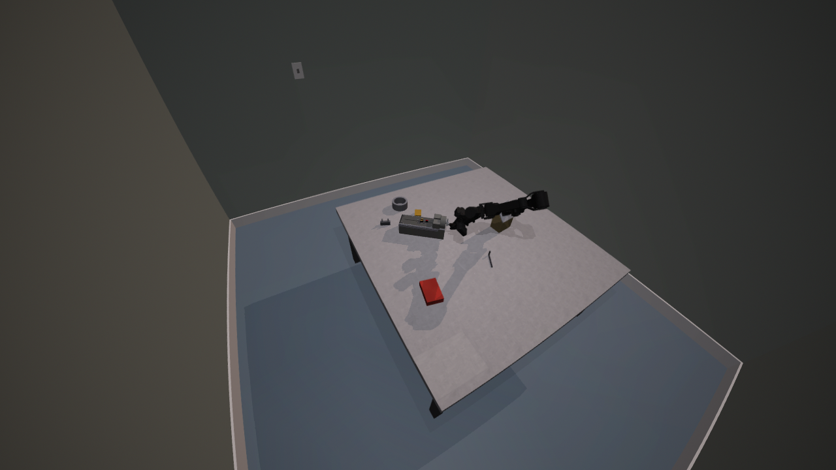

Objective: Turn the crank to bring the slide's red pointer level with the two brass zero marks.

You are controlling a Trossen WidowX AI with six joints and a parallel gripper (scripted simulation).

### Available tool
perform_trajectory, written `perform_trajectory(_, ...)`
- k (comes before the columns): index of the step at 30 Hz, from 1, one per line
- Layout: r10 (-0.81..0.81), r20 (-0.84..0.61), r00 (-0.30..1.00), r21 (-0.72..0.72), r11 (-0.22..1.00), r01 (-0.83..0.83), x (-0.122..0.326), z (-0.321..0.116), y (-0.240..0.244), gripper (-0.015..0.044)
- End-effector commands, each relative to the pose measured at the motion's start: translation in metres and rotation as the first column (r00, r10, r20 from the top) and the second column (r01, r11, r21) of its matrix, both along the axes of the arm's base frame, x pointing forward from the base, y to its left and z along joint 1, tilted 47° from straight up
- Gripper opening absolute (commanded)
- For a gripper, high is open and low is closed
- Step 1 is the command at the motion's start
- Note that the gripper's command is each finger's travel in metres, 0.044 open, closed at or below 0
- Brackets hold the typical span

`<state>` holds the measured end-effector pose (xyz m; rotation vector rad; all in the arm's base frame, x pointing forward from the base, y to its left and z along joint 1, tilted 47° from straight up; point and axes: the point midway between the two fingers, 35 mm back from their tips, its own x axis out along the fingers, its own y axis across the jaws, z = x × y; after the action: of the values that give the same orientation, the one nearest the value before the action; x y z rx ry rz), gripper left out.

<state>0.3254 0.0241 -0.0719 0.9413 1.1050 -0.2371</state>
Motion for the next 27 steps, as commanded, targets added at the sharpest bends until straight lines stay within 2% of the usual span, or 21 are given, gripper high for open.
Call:
perform_trajectory(1, -0.003, 0.003, 1.000, -0.002, 1.000, 0.003, -0.001, 0.004, -0.008, 0.0000)
perform_trajectory(27, -0.003, 0.003, 1.000, -0.004, 1.000, 0.003, -0.014, -0.002, -0.031, 0.0000)
